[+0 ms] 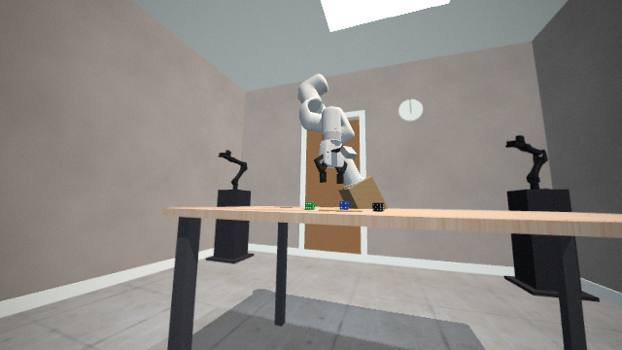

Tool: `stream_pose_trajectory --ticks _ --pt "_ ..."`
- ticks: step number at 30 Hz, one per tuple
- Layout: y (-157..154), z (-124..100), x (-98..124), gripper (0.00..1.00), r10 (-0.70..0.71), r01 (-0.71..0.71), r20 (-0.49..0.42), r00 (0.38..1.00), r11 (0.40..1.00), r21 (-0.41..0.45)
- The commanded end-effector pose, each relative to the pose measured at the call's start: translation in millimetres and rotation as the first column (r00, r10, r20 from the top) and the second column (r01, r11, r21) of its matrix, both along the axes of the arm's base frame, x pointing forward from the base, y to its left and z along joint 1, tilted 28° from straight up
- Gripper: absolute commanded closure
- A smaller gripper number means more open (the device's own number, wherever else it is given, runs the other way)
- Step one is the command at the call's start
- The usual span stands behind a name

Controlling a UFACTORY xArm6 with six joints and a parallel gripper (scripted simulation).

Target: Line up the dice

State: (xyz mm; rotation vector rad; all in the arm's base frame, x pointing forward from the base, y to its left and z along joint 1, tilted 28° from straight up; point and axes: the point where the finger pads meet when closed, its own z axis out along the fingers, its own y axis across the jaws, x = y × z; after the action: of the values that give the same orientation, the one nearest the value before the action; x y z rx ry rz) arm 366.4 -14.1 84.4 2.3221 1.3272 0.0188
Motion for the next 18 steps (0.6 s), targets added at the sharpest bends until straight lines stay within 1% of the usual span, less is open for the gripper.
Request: stream_pose_trajectory --ticks 1,3,5,6,8,9,11,12,13,15,16,17,18 --pt "-12.3 6.0 2.5 0.0 -0.154 0.151 0.073 0.985 0.988 0.043" --pt "-17.0 7.9 2.9 0.0 -0.209 0.203 0.094 0.973 0.977 0.063" --pt "-24.6 11.1 3.5 0.0 -0.297 0.286 0.125 0.947 0.953 0.096" --pt "-25.9 11.6 3.5 0.0 -0.312 0.3 0.131 0.941 0.948 0.102" --pt "-33.7 14.8 3.9 0.0 -0.399 0.379 0.159 0.903 0.915 0.138" --pt "-34.7 15.2 3.9 0.0 -0.409 0.389 0.162 0.898 0.91 0.143" --pt "-42.9 18.6 4.1 0.0 -0.496 0.466 0.187 0.848 0.866 0.183" --pt "-43.1 18.7 4.1 0.0 -0.498 0.468 0.188 0.847 0.864 0.184" --pt "-49.0 21.1 4.1 0.0 -0.557 0.519 0.203 0.805 0.828 0.214" --pt "-49.0 21.1 4.1 0.0 -0.557 0.519 0.203 0.805 0.828 0.214" --pt "-51.0 21.9 4.0 0.0 -0.576 0.535 0.208 0.79 0.815 0.225" --pt "-58.1 24.8 3.8 0.0 -0.642 0.59 0.222 0.733 0.764 0.262" --pt "-61.6 26.3 3.7 0.0 -0.673 0.614 0.229 0.704 0.738 0.28"
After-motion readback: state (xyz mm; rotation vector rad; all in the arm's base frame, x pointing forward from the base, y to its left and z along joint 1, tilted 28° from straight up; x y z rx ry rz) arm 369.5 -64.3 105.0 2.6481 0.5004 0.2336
